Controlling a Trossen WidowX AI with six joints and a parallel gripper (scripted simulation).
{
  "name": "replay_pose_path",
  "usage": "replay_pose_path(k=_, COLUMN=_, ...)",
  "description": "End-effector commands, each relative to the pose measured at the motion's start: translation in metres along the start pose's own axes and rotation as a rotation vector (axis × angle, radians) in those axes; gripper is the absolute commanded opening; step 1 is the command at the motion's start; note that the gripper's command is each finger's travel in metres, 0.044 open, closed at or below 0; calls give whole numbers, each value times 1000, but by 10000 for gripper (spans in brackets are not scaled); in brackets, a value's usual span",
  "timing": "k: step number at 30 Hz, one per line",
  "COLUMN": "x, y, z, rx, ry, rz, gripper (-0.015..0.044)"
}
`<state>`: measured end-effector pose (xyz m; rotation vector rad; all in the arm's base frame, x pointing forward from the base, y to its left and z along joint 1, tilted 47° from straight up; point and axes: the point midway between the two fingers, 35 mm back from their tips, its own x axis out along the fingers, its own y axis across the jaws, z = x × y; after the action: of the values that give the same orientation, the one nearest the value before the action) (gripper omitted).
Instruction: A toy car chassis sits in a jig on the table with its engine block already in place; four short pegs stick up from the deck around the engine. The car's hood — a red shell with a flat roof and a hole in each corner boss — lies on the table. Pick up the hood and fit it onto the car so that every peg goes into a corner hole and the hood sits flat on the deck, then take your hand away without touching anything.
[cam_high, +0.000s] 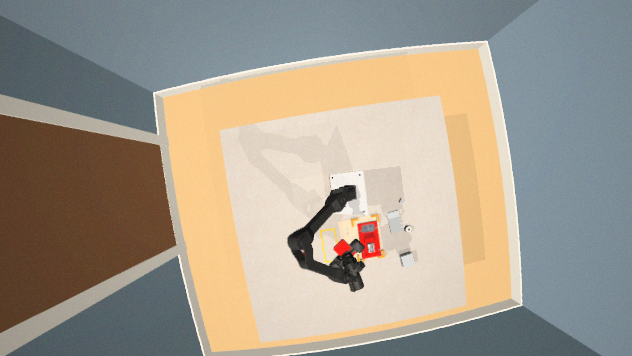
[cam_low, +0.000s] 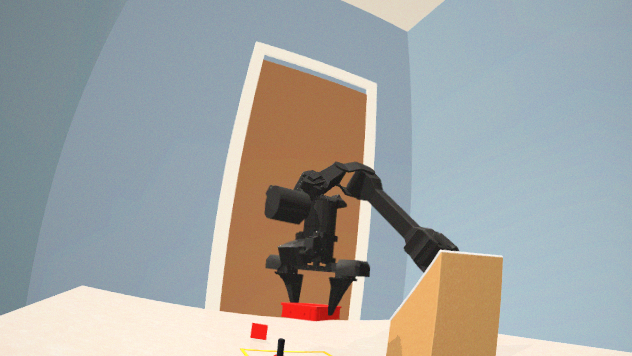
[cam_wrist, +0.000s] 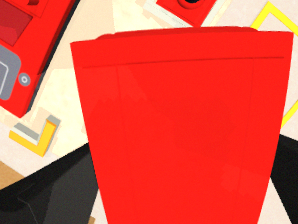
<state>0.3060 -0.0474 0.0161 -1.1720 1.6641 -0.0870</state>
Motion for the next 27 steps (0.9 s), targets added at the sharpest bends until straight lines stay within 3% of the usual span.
replay_pose_path(k=1, x=-2, y=9, z=19, rx=76, ry=3, rz=9, gripper=0)
replay_pose_path(k=27, x=-3, y=81, z=111, rx=561, ry=27, rz=-21, gripper=0)
